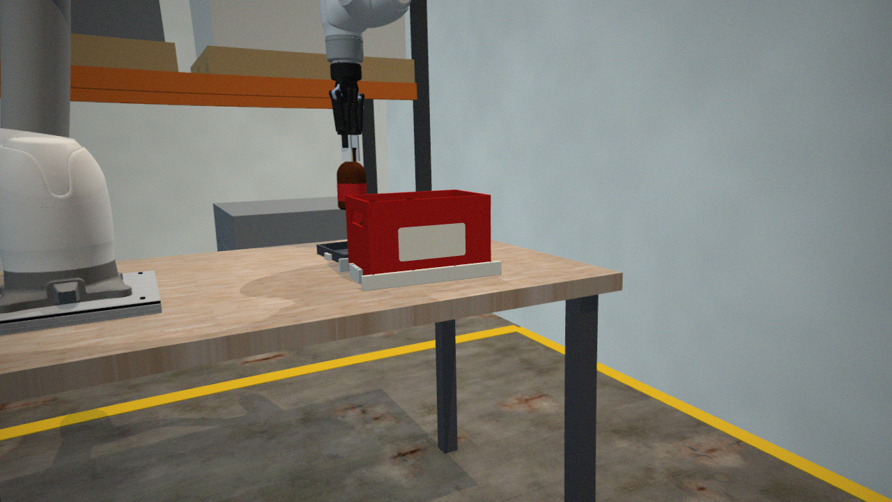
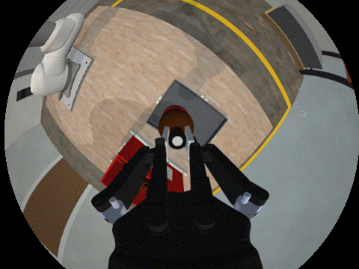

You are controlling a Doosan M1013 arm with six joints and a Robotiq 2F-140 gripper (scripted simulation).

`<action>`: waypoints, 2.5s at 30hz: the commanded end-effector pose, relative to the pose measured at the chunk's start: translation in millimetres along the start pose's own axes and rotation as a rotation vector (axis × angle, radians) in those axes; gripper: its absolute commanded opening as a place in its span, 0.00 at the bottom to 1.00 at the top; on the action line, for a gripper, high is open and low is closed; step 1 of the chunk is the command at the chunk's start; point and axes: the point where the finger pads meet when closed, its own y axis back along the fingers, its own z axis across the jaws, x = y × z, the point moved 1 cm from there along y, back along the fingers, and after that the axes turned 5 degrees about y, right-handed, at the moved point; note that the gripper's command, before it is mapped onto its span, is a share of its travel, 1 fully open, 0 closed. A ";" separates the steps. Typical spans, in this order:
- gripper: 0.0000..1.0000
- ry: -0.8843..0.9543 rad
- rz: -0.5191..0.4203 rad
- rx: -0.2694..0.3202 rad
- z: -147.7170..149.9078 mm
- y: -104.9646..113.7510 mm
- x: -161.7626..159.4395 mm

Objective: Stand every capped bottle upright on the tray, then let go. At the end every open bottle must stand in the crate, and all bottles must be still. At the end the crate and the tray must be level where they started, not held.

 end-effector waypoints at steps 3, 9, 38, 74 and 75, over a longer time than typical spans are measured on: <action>0.00 0.000 0.000 0.000 0.0 -9.0 0.0; 0.00 0.000 0.000 0.000 0.0 -21.0 0.0; 0.00 0.000 0.000 0.000 -0.1 -69.3 -0.1; 0.00 0.000 0.000 0.000 -0.1 -102.0 -0.1; 0.00 0.000 0.000 0.000 -0.1 -102.4 -0.1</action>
